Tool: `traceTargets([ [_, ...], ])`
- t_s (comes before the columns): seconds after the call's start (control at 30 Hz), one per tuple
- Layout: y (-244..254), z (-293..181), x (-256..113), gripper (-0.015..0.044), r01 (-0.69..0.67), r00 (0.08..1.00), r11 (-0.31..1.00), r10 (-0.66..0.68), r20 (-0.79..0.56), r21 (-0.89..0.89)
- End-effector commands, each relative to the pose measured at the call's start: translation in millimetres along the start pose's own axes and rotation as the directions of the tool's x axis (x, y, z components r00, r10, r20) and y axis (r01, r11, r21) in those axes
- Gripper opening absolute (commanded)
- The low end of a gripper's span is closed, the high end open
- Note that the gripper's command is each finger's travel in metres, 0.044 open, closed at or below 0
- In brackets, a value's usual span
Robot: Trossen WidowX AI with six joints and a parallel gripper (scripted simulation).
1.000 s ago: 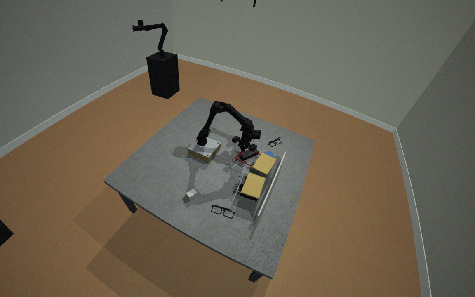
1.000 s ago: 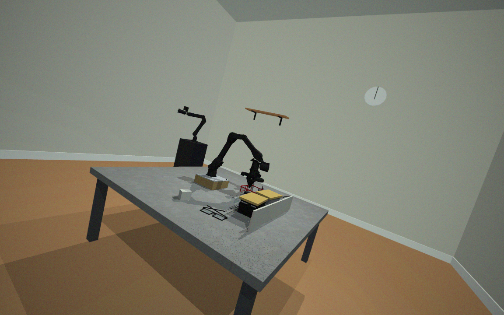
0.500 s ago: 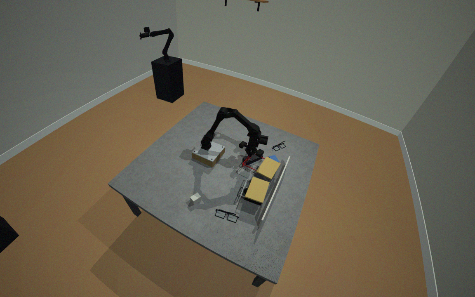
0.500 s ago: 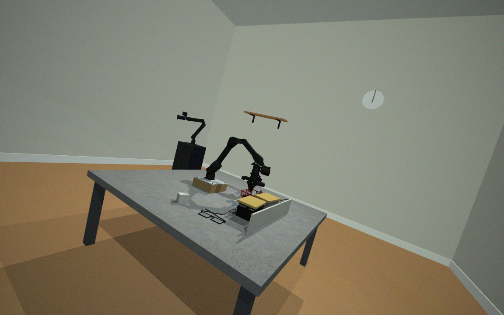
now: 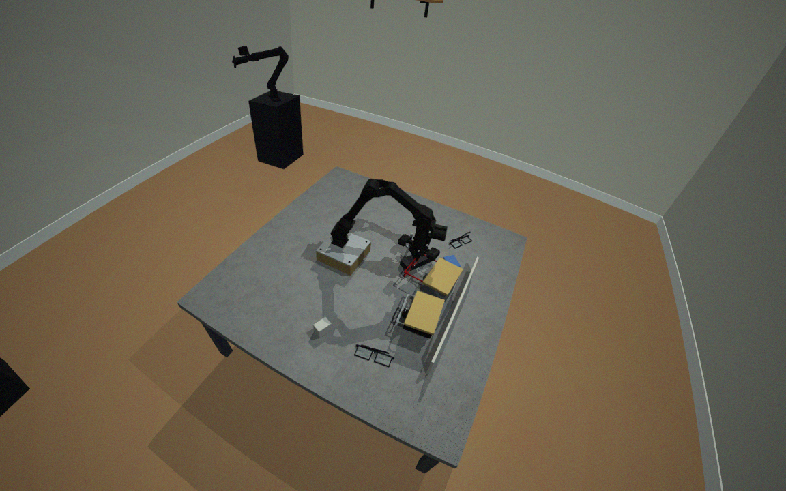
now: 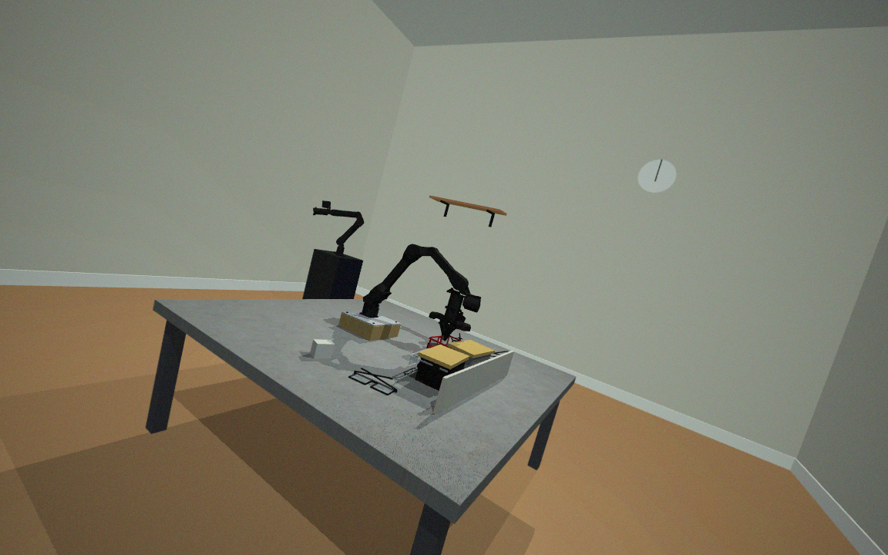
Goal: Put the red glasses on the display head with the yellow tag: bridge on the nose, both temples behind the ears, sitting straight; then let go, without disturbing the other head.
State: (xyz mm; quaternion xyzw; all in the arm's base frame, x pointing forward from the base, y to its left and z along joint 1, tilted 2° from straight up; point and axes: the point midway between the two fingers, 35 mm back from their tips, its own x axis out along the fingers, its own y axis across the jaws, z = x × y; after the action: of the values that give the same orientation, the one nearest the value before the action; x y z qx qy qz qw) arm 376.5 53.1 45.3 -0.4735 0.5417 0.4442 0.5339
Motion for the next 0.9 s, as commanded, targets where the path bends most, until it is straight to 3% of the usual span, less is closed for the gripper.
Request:
traceTargets([
  [0.0, -5, -1, 3, 0.0, -0.006, 1.0, 1.0, 0.006, -0.008, -0.006],
  [0.87, -42, 0, 3, 0.0, -0.003, 1.0, 1.0, 0.003, -0.008, -0.006],
])
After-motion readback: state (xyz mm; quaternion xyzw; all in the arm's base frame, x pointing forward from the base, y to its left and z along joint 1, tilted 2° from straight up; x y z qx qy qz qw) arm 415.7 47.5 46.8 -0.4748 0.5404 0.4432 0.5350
